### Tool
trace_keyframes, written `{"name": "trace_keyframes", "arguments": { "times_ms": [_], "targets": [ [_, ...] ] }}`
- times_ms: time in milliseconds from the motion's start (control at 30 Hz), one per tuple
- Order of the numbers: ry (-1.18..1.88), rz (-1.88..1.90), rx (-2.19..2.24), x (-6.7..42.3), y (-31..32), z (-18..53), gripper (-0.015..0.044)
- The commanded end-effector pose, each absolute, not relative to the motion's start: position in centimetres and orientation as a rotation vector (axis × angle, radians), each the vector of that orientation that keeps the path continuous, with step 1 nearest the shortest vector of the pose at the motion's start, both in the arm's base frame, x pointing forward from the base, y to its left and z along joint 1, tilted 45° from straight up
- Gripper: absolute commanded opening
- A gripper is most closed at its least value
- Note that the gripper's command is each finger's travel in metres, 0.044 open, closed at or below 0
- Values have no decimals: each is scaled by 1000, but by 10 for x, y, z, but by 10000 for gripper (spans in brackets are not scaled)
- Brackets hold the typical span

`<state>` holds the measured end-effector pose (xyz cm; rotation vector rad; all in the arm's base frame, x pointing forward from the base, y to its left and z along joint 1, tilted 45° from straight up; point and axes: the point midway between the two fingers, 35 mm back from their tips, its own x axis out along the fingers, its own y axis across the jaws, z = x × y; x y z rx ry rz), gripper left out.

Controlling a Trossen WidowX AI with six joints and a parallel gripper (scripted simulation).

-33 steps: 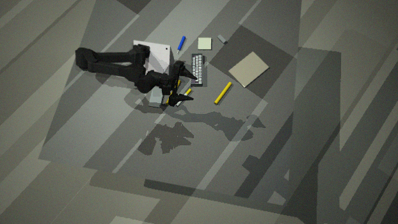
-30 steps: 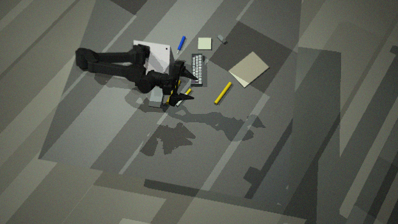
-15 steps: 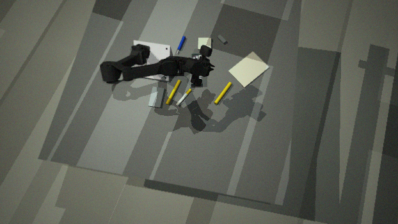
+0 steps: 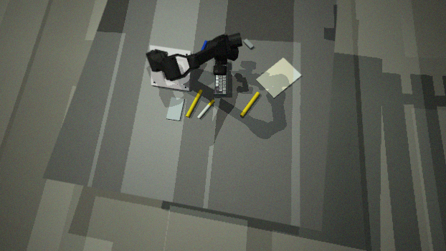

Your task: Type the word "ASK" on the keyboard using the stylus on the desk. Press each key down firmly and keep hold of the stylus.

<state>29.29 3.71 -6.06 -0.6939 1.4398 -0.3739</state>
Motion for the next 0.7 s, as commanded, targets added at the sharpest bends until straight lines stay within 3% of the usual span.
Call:
{"name": "trace_keyframes", "arguments": {
  "times_ms": [0,333,667],
  "targets": [
    [1489,-411,-809,282,33,-72,0],
    [1490,-410,-809,283,31,-70,0],
    [1489,-413,-812,296,-11,-29,0]
  ]
}}
